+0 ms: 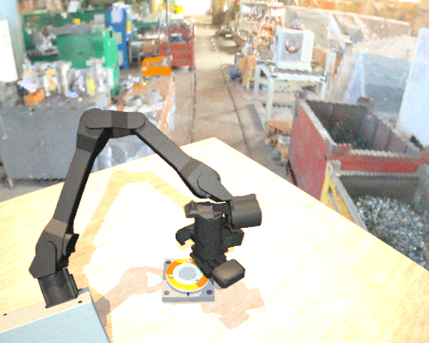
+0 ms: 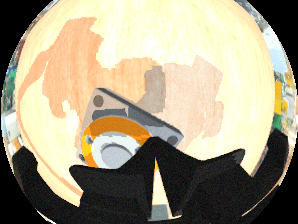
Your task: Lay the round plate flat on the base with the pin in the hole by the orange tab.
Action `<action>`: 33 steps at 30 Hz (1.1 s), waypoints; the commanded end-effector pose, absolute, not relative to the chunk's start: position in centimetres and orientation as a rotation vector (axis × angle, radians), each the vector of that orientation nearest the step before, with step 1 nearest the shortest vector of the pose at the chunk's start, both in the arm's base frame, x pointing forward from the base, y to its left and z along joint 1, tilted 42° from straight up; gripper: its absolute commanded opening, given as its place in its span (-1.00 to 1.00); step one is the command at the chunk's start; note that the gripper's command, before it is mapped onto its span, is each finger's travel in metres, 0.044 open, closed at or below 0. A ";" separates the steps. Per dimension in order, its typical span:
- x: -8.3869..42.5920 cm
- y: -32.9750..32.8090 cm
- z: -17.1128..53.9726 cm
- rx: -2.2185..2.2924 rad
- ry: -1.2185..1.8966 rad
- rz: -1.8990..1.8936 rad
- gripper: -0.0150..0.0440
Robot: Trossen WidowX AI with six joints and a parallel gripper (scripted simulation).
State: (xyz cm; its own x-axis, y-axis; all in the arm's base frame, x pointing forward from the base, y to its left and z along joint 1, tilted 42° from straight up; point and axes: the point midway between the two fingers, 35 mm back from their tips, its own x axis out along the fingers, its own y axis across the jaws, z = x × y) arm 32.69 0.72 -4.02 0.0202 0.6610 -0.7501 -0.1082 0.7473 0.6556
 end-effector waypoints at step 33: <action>30.5 0.3 -4.8 0.486 1.452 0.634 -0.49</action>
